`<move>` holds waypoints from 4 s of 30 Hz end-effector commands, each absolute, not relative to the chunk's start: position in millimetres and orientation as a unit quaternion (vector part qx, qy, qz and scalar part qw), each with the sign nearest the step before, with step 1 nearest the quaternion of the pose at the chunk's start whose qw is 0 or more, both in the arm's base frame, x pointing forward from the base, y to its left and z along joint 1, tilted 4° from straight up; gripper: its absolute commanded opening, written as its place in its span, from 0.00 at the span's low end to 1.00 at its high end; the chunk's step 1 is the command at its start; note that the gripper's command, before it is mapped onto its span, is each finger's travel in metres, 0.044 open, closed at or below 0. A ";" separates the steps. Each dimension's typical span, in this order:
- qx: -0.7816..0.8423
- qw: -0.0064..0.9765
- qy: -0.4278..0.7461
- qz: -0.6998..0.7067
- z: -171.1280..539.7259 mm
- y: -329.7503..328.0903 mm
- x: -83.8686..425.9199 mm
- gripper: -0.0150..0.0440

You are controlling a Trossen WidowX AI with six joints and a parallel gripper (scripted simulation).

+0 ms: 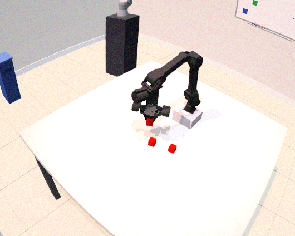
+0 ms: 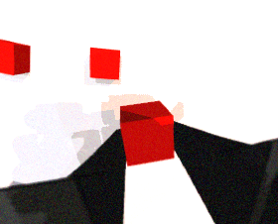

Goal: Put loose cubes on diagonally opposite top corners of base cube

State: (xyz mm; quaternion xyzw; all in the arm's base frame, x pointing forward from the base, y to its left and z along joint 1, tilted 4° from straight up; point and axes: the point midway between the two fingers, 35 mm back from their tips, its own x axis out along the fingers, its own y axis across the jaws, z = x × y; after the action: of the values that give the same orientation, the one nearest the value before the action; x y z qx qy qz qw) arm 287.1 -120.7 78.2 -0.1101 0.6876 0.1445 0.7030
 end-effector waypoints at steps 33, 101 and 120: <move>0.155 0.695 0.694 -0.109 62.1 -5.7 299.9 0.43; 0.288 0.650 0.662 -0.237 26.0 52.7 290.1 0.43; 0.287 0.651 0.661 -0.238 36.9 51.4 290.2 0.60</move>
State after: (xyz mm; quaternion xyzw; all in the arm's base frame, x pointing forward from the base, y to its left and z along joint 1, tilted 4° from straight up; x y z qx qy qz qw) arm 286.8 51.1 29.7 0.2850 0.6653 -0.2417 0.6463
